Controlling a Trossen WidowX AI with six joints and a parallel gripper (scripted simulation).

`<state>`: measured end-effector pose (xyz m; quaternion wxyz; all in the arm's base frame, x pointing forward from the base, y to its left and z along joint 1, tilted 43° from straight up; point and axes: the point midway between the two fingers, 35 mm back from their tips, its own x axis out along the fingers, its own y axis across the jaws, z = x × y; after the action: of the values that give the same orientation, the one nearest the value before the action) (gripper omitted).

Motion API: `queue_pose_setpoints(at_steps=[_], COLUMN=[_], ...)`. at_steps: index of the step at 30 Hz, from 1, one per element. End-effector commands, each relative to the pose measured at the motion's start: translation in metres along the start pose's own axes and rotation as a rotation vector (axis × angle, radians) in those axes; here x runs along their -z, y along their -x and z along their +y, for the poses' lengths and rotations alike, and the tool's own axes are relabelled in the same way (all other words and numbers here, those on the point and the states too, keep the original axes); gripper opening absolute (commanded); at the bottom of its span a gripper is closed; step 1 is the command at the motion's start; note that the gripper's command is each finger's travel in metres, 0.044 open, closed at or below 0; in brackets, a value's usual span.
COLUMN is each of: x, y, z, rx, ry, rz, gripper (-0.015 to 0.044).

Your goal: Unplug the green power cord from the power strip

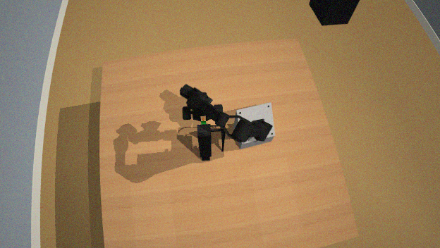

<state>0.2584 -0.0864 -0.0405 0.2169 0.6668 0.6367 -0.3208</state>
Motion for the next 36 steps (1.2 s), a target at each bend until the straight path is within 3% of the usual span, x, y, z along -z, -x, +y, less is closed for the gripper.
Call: queue_pose_setpoints(at_steps=[1,10,23,27,31,36], x=[-0.024,-0.039,-0.029,-0.050,-0.086,-0.089], y=[0.007,0.011,0.006,0.012,0.021,0.022], z=[0.002,0.000,0.001,0.002,0.001,0.001], rx=[-0.009,-0.009,-0.008,-0.009,-0.009,-0.009], ry=[0.004,0.003,0.002,0.002,0.002,0.003], rz=[-0.056,-0.055,-0.052,-0.054,-0.056,-0.056], gripper=[0.0000,0.0000,0.0341,0.0440,0.0440,0.0440])
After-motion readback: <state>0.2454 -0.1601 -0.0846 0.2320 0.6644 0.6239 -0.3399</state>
